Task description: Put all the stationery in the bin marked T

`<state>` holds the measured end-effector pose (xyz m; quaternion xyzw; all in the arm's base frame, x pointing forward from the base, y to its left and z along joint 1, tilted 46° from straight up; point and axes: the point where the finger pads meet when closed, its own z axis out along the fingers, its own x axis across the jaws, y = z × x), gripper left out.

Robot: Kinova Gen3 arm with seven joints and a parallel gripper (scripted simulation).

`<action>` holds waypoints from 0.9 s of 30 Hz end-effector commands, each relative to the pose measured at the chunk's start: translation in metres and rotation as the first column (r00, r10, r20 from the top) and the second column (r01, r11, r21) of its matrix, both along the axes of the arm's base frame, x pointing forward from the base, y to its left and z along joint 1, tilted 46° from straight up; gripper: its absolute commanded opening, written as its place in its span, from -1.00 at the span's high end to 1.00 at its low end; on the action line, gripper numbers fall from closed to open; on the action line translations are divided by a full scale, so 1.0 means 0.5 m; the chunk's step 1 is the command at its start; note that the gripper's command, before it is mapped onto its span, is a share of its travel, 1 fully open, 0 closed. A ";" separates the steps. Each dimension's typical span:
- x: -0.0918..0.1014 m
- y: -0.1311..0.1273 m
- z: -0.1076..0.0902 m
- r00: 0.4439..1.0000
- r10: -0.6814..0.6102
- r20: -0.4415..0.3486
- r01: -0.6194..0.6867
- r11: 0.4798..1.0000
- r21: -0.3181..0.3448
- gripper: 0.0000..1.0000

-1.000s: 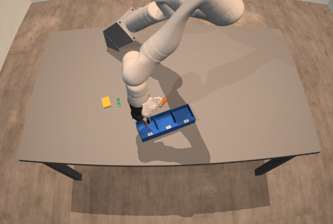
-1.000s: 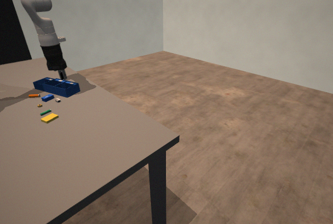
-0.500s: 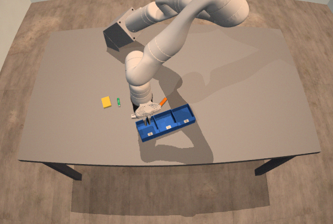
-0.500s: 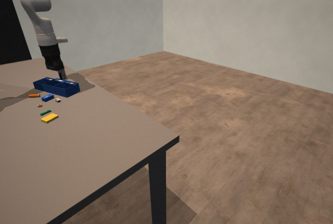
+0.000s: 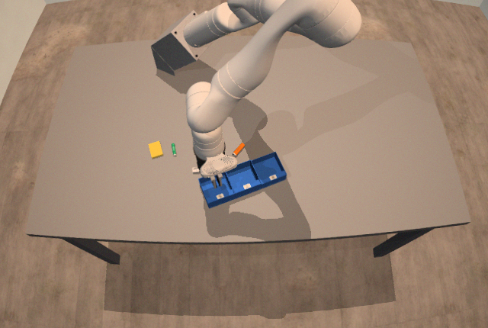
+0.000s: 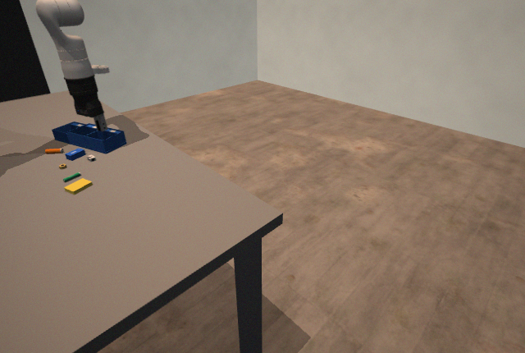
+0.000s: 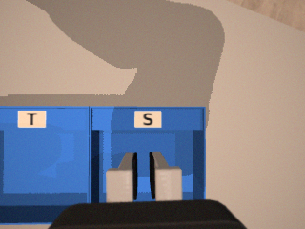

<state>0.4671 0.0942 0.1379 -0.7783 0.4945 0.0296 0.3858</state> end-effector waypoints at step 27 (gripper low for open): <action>0.022 0.052 -0.059 1.000 0.003 -0.006 -0.003 1.000 0.003 0.39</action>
